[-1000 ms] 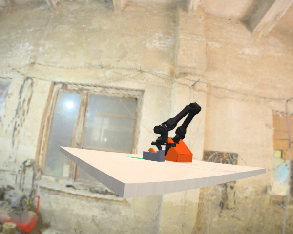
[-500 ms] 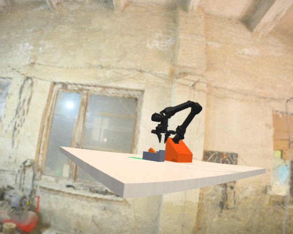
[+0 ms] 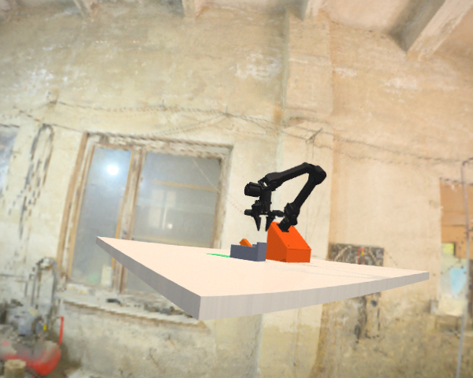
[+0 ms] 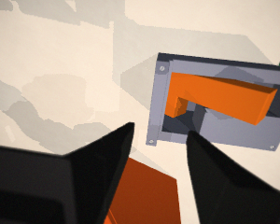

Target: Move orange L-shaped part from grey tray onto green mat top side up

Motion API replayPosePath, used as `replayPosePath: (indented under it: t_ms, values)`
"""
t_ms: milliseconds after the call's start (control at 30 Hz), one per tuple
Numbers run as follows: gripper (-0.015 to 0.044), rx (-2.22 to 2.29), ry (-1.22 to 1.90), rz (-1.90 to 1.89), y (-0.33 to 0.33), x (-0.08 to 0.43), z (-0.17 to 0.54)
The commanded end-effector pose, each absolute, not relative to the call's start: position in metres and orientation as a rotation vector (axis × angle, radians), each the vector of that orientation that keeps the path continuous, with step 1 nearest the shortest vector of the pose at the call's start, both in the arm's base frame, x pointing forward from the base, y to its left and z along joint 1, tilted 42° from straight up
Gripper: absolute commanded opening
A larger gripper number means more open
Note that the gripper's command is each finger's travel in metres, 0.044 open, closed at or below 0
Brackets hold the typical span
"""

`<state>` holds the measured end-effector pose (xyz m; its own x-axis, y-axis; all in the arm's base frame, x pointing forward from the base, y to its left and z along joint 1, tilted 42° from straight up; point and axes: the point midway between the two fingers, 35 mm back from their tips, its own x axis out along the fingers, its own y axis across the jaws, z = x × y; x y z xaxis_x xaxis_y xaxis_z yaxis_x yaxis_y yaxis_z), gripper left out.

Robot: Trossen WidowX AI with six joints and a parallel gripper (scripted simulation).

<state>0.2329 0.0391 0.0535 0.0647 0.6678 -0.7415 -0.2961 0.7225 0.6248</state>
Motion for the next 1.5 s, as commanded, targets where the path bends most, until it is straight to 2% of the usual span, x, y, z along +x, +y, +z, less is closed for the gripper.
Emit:
replayPosePath:
  t_ms: [0,300,400,433,667,867,1467]
  values:
    - [0.018,0.35,1.318,0.746,0.039,0.233,0.053]
    - [0.018,0.35,1.318,0.746,0.039,0.233,0.053]
    - [0.0259,0.436,1.363,0.675,0.035,0.236,0.051]
    - [0.028,0.491,1.389,0.628,0.033,0.238,0.049]
    - [0.028,1.086,1.607,0.069,0.006,0.255,0.03]
    - [0.028,1.541,1.672,-0.445,-0.017,0.265,0.012]
    - [0.028,1.555,1.673,-0.461,0.003,0.267,-0.011]
